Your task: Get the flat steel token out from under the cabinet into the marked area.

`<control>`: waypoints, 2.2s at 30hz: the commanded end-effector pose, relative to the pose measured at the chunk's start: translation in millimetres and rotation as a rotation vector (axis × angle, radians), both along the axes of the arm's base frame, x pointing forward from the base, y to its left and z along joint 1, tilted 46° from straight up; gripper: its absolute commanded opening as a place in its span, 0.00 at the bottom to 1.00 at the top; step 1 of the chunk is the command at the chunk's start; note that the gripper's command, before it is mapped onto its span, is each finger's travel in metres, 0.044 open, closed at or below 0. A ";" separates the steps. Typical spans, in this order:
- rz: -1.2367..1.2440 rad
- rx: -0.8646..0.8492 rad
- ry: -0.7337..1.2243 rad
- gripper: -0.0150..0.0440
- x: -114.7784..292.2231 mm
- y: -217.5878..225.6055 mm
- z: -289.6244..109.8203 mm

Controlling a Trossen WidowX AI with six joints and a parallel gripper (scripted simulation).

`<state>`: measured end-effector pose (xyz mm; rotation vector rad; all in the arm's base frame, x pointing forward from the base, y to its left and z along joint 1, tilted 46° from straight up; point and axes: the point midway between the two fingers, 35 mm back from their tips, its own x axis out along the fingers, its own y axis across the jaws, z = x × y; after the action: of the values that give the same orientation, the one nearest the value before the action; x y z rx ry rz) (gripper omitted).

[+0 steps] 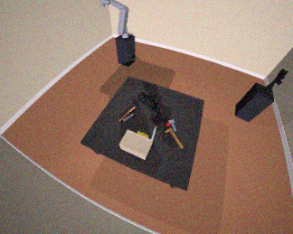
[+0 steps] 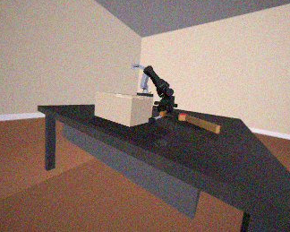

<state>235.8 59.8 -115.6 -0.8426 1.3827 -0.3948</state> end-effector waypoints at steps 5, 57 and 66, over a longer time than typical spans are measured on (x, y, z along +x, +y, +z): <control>0.051 -0.012 0.048 0.25 0.1 1.3 0.0; 0.289 -0.076 0.286 0.25 5.8 -5.6 9.4; 0.299 -0.080 0.297 0.25 10.2 -11.6 16.3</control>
<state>243.6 50.7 -104.4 -1.1890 1.4968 -0.0919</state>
